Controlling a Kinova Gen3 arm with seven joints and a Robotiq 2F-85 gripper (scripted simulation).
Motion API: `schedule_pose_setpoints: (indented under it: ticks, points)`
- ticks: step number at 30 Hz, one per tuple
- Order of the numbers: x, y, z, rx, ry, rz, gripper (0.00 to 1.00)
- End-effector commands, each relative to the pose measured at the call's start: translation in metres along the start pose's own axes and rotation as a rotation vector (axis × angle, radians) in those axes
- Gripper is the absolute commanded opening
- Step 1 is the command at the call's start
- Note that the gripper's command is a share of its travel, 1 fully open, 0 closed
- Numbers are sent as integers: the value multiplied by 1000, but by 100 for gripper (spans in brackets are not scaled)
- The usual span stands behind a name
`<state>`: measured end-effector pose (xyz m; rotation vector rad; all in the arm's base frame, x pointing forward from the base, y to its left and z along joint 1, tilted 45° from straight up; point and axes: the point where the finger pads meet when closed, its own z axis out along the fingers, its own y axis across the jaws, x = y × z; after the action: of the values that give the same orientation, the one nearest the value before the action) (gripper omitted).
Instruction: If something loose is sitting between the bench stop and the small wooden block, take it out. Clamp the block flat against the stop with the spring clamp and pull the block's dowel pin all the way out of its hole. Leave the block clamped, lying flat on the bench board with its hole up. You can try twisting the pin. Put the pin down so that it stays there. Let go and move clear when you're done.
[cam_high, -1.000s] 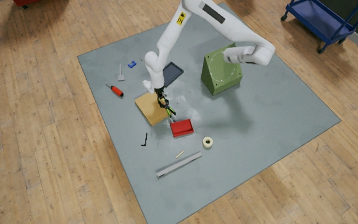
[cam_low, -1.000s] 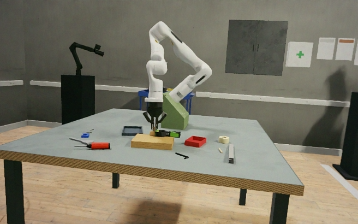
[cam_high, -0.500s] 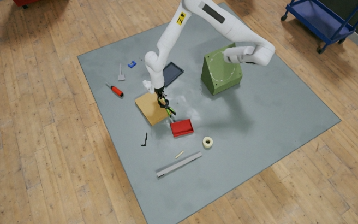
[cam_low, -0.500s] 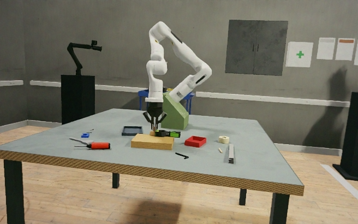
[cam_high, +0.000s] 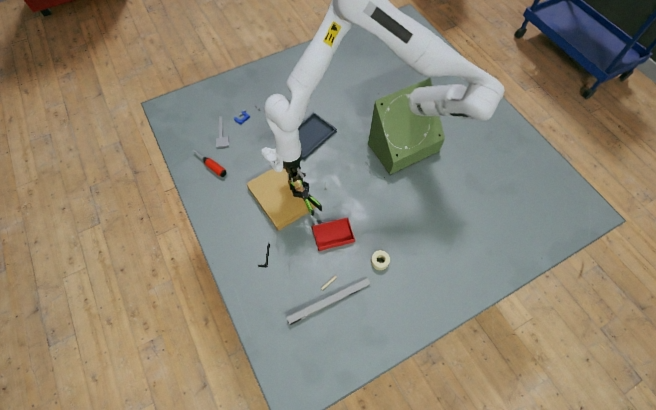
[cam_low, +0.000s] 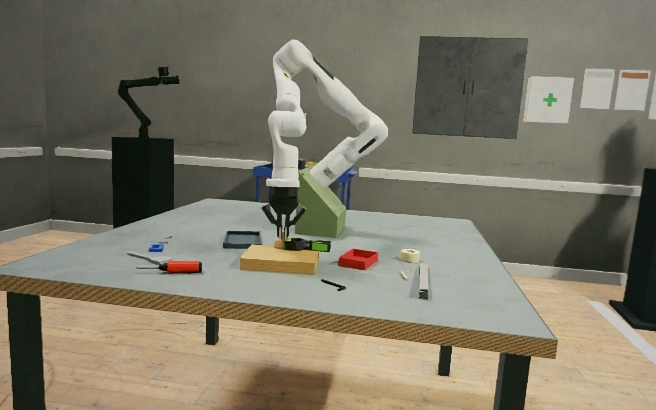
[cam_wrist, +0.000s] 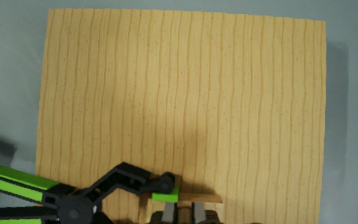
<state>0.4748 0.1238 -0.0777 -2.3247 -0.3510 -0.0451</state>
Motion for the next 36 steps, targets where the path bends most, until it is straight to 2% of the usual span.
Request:
schedule_pose_setpoints:
  ticks: [1,36]
  points:
    - [1,0,-1,-1,2,-5,10]
    - [1,0,-1,-1,2,-48,10]
